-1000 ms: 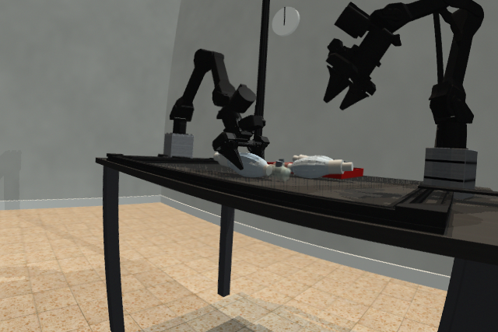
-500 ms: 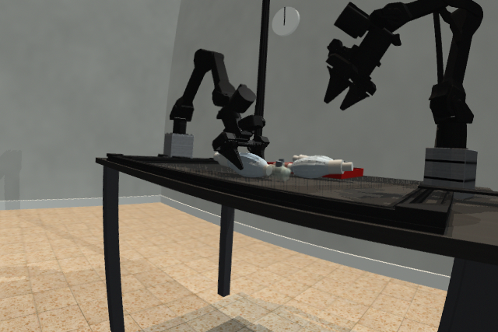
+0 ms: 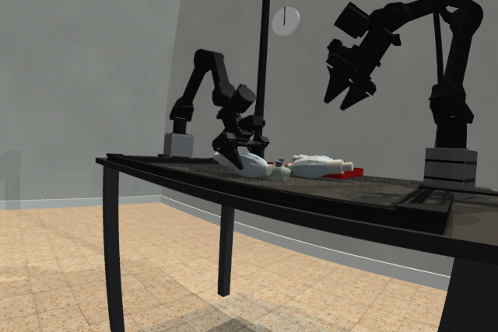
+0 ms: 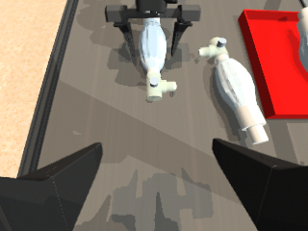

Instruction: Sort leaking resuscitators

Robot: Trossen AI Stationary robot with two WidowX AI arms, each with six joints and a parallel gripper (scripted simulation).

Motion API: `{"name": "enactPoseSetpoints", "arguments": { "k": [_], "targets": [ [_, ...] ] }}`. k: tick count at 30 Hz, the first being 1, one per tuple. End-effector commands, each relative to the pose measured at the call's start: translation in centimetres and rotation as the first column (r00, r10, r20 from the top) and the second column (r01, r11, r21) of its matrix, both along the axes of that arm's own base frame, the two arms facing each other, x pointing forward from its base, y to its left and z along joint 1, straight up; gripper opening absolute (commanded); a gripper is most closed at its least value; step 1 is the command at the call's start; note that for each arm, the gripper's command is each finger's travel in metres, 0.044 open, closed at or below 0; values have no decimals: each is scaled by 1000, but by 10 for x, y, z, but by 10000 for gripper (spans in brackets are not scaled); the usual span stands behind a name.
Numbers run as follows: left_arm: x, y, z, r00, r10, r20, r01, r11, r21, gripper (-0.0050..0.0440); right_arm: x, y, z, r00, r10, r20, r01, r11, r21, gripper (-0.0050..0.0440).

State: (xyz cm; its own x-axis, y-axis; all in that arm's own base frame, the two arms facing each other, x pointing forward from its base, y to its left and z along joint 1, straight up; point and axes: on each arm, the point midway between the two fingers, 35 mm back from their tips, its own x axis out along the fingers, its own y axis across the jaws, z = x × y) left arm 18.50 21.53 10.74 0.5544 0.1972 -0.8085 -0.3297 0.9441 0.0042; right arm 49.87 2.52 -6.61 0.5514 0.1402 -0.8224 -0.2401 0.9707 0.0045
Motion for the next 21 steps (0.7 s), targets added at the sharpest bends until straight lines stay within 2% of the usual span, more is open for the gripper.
{"name": "enactPoseSetpoints", "arguments": {
  "k": [1,8,9,12,21],
  "targets": [
    [0,0,0,1000,-1,1,1,1000,0,440,0,1,0,1000,0,1,0,1000,2,440],
    [0,0,0,1000,-1,1,1,1000,0,440,0,1,0,1000,0,1,0,1000,2,440],
    [0,0,1,1000,-1,1,1,1000,2,440,0,0,70,1000,0,1,0,1000,-1,440],
    [0,0,1,1000,-1,1,1,1000,2,440,0,0,90,1000,0,1,0,1000,-1,440],
    [0,0,1,1000,-1,1,1,1000,2,440,0,0,90,1000,0,1,0,1000,-1,440]
  ]
}}
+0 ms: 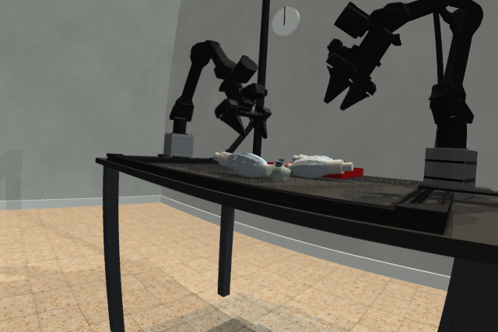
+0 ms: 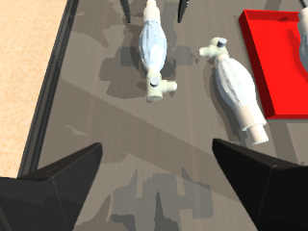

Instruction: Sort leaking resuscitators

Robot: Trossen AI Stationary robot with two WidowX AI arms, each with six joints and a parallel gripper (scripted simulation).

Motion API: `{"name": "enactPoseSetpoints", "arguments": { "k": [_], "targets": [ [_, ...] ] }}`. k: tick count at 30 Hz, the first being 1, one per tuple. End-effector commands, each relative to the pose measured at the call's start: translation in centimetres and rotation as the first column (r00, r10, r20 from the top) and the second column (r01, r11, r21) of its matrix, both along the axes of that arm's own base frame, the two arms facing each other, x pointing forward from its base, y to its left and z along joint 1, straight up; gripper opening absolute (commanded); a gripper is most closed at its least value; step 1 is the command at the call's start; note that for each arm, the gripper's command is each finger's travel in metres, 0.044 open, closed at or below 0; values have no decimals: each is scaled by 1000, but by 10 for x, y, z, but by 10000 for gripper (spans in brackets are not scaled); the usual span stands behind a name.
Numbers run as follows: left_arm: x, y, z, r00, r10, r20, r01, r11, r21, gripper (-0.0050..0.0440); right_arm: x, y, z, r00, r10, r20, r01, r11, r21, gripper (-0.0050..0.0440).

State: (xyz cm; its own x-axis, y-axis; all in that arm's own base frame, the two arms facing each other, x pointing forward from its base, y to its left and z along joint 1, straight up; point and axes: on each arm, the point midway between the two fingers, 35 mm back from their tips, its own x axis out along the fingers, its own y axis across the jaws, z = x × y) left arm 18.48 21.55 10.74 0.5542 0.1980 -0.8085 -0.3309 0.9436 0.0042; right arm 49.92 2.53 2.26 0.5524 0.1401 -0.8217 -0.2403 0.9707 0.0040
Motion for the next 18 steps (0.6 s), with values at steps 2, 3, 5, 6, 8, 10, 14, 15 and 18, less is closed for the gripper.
{"name": "enactPoseSetpoints", "arguments": {
  "k": [2,3,5,6,8,10,14,15,18],
  "targets": [
    [0,0,1,1000,-2,1,2,1000,2,440,0,0,2,1000,0,0,0,1000,0,440],
    [0,0,1,1000,-2,1,2,1000,2,440,0,0,2,1000,0,0,0,1000,0,440],
    [0,0,0,1000,-3,1,3,1000,2,440,-10,-4,10,1000,0,-2,0,1000,-1,440],
    [0,0,0,1000,-3,1,3,1000,2,440,-20,-9,19,1000,0,-2,0,1000,-2,440],
    [0,0,0,1000,-3,1,3,1000,2,440,-41,-18,35,1000,0,-3,0,1000,-2,440],
    [0,0,0,1000,-3,1,3,1000,2,440,-64,-25,49,1000,0,-4,0,1000,-2,440],
    [0,0,0,1000,-3,1,3,1000,2,440,-111,-36,69,1000,0,-4,0,1000,-2,440],
    [0,0,0,1000,-3,1,3,1000,2,440,-124,-39,73,1000,0,-4,0,1000,-2,440],
    [0,0,0,1000,-3,1,3,1000,2,440,-124,-39,73,1000,0,-4,0,1000,-2,440]
  ]
}}
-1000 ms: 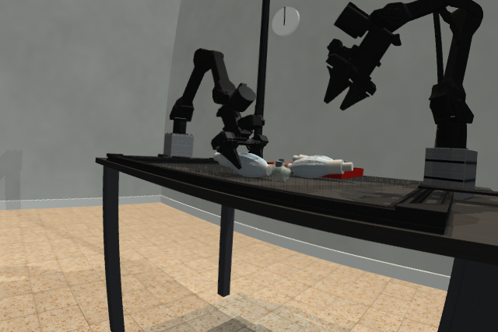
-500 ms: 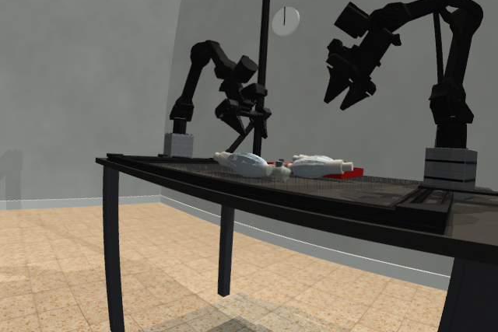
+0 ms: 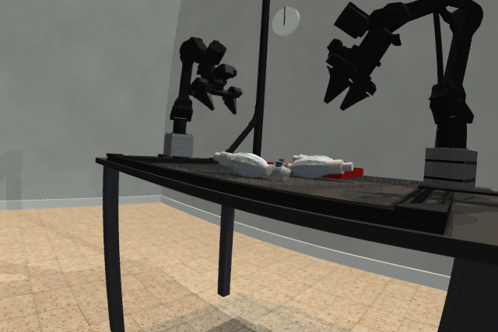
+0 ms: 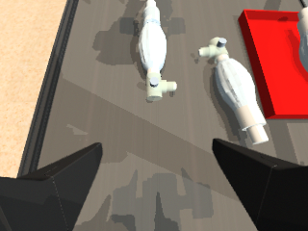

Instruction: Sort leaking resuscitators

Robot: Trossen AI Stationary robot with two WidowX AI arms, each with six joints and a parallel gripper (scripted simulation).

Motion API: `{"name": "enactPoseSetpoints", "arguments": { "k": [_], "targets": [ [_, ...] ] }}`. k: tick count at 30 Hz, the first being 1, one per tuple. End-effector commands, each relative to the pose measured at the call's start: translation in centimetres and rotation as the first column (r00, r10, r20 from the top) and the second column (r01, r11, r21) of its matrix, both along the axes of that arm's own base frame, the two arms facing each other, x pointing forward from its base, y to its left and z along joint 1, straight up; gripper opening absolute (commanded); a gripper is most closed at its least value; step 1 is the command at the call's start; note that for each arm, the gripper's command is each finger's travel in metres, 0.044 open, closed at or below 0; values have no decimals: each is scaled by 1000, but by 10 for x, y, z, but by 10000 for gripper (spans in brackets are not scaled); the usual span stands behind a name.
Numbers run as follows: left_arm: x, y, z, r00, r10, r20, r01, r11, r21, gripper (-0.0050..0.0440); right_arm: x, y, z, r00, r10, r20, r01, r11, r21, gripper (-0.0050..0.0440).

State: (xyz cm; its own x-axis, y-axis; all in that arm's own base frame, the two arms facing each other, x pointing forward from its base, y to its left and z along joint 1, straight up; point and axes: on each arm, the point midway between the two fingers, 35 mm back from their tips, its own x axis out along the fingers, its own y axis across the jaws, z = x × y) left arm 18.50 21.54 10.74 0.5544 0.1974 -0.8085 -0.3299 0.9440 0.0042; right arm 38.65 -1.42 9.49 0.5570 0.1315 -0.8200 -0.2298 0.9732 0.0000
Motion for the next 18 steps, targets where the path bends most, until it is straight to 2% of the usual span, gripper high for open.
{"name": "enactPoseSetpoints", "arguments": {
  "k": [1,4,14,18],
  "targets": [
    [0,0,0,1000,-2,1,2,1000,2,440,-11,1,0,1000,11,-8,-11,1000,1,440],
    [0,0,1,1000,-2,2,2,1000,2,440,-14,0,1,1000,7,-6,-7,1000,1,440],
    [0,0,1,1000,-2,2,2,1000,2,440,-92,-7,8,1000,9,-4,-9,1000,2,440],
    [0,0,1,1000,-2,2,2,1000,2,440,-92,-7,8,1000,9,-4,-9,1000,2,440]
  ]
}}
